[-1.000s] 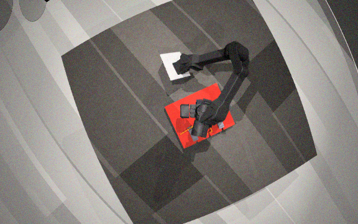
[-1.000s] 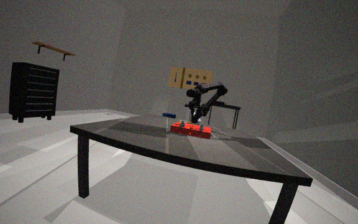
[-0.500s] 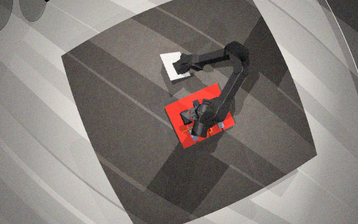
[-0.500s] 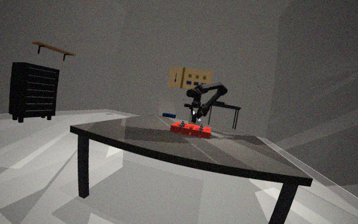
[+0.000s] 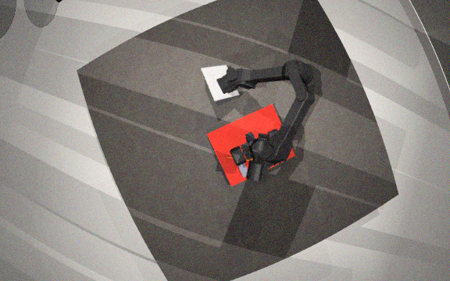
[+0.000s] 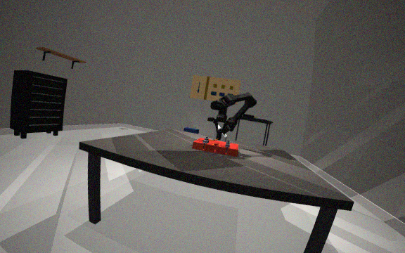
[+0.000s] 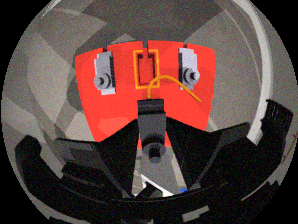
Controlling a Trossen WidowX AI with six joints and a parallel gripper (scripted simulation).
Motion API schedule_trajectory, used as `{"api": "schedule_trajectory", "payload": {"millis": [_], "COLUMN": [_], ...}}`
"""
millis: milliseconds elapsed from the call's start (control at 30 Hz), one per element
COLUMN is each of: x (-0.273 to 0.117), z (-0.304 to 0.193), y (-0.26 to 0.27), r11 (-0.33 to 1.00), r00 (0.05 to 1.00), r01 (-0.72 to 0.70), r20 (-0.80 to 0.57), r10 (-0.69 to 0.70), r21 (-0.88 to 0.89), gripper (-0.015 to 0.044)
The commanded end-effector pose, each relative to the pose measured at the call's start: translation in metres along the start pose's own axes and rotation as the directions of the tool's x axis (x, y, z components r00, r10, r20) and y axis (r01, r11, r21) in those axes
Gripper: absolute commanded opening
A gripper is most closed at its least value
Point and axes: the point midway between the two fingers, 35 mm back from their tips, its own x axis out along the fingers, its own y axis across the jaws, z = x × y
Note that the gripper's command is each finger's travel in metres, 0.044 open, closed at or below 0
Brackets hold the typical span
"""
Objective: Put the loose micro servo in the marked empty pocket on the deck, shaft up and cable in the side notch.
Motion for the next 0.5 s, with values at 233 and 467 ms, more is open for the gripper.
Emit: {"api": "schedule_trajectory", "payload": {"millis": [233, 467], "x": [-0.003, -0.004], "z": [0.047, 0.073], "y": [0.001, 0.001], "r11": [1.0, 1.0], "r00": [1.0, 1.0], "r01": [0.001, 0.001], "r20": [0.012, 0.013], "r10": [-0.001, -0.001], "r21": [-0.003, -0.004], "gripper": [0.0, 0.0]}}
